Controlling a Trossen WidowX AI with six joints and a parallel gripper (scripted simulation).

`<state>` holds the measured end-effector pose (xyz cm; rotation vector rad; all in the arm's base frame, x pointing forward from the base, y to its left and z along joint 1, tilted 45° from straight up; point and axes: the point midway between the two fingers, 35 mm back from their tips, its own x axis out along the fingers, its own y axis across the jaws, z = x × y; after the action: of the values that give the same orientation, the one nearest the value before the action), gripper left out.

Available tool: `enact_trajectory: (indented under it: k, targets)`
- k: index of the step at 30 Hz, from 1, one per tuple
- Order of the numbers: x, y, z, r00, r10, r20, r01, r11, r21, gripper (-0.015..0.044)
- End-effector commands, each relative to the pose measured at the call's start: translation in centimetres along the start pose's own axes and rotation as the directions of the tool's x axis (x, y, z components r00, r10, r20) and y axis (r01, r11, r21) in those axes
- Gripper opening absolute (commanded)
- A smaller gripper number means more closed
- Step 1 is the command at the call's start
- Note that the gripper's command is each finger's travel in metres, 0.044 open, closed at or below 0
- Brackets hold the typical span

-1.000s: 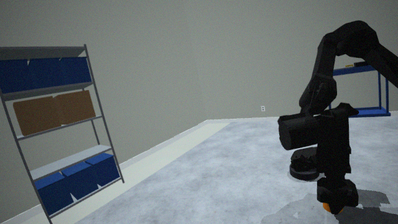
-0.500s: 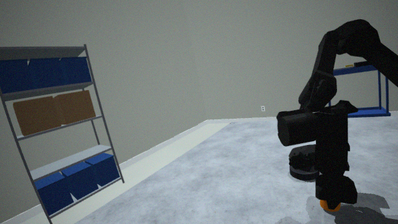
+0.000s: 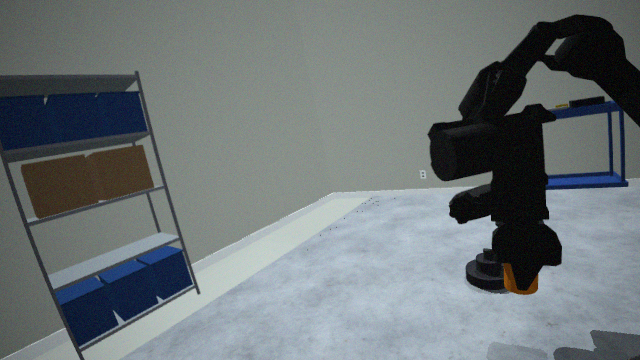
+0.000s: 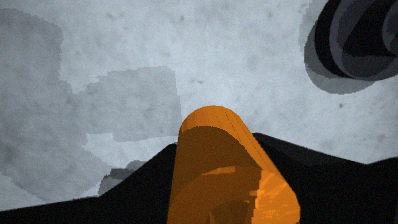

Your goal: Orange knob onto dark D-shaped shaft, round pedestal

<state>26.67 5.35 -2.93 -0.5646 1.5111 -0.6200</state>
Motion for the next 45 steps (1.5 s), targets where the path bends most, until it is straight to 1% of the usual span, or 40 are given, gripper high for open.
enact_trajectory:
  k: [1,6,9,14,45]
  targets:
    - [-2.5,0.0,0.1,1.000,0.003,0.000,-0.003,1.000,0.010,0.0000]
    - [-5.3,-0.4,-0.3,1.000,-0.010,-0.012,0.010,1.000,0.016,0.0000]
    - [-6.2,-0.6,-0.4,1.000,-0.015,-0.015,0.015,1.000,0.017,0.0000]
    - [-6.0,-0.9,-0.2,1.000,-0.012,-0.015,0.012,1.000,0.017,0.0000]
    - [-3.1,-8.5,3.7,1.000,0.004,-0.007,-0.004,1.000,0.010,0.0000]
